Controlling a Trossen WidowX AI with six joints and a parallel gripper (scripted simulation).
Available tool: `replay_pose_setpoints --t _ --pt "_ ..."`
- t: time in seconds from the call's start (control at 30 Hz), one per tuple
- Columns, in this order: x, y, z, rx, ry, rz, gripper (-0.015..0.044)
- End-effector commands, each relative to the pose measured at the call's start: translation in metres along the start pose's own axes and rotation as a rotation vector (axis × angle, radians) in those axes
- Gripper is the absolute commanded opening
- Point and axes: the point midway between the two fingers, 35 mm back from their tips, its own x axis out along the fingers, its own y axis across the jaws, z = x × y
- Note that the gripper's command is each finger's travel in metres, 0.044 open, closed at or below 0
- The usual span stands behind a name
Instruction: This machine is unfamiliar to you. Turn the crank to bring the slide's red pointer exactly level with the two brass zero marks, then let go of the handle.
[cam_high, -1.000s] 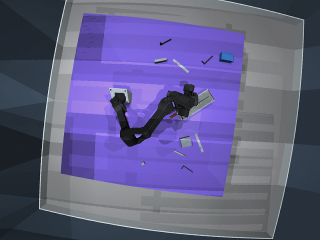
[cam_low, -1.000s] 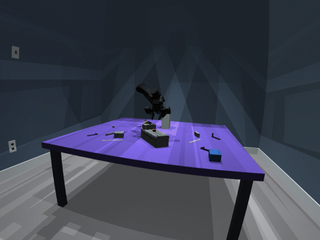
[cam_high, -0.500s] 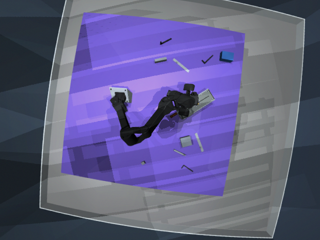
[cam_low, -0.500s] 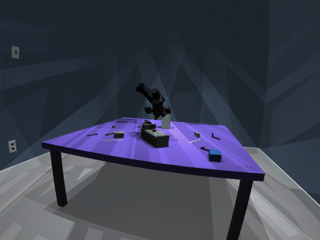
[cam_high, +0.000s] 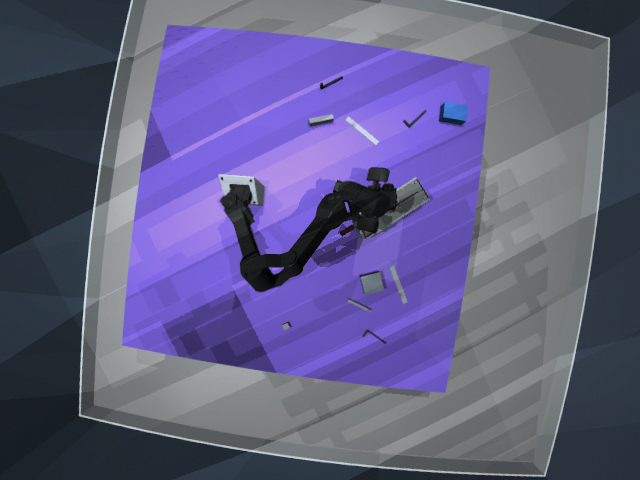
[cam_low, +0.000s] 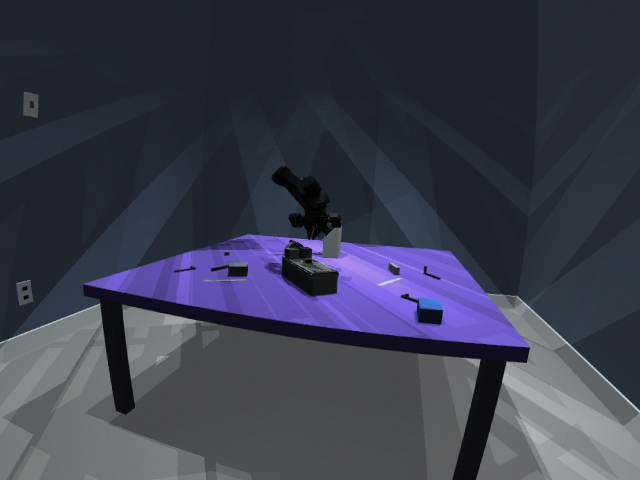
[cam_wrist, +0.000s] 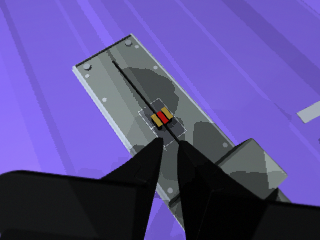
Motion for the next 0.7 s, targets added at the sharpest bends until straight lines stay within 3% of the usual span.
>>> replay_pose_setpoints --t 0.0,0.4,0.43,0.67 --pt "0.0001 -0.0002 -0.0001 0.000 0.000 -0.001 0.0131" --pt "0.0001 -0.0002 -0.0001 0.000 0.000 -0.001 0.0440" --pt "0.0001 -0.0002 -0.0001 0.000 0.000 -0.001 0.0440" --pt "0.0001 -0.0002 -0.0001 0.000 0.000 -0.001 0.0256"
